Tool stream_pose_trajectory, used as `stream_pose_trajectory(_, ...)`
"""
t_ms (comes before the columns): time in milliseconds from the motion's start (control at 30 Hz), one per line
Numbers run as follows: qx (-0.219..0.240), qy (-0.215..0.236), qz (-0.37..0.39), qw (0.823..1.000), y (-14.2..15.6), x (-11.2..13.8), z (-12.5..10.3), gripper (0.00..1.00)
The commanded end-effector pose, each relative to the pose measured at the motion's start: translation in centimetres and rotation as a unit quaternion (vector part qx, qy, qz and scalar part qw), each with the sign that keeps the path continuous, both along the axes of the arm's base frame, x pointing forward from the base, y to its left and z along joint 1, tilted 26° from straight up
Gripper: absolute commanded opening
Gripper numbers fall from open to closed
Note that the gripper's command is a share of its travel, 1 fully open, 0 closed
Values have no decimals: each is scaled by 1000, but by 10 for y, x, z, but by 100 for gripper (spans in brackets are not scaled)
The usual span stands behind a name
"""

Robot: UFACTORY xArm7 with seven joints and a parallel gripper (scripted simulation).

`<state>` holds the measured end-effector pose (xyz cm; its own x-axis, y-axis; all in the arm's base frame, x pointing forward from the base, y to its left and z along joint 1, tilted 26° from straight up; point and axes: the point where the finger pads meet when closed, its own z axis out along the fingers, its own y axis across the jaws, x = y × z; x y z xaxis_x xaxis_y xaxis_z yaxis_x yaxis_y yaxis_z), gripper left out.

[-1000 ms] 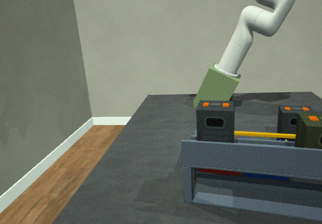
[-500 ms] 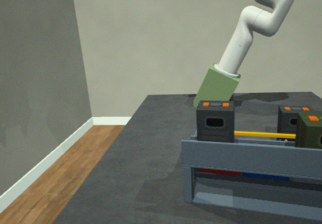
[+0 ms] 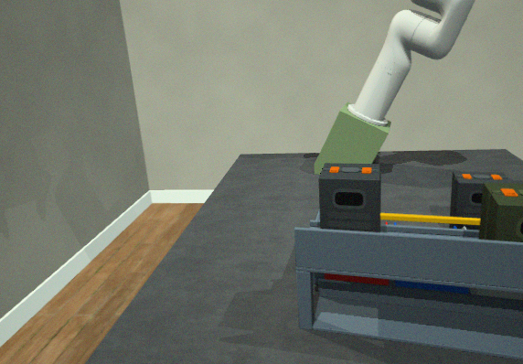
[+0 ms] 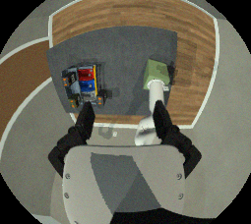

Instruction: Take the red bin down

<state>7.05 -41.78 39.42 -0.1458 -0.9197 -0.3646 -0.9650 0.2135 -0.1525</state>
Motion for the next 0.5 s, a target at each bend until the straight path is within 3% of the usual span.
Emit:
stream_pose_trajectory(0,27,25,-7,999,-1,-3,1,100)
stream_pose_trajectory(467,46,51,-14,998,-1,-3,1,100)
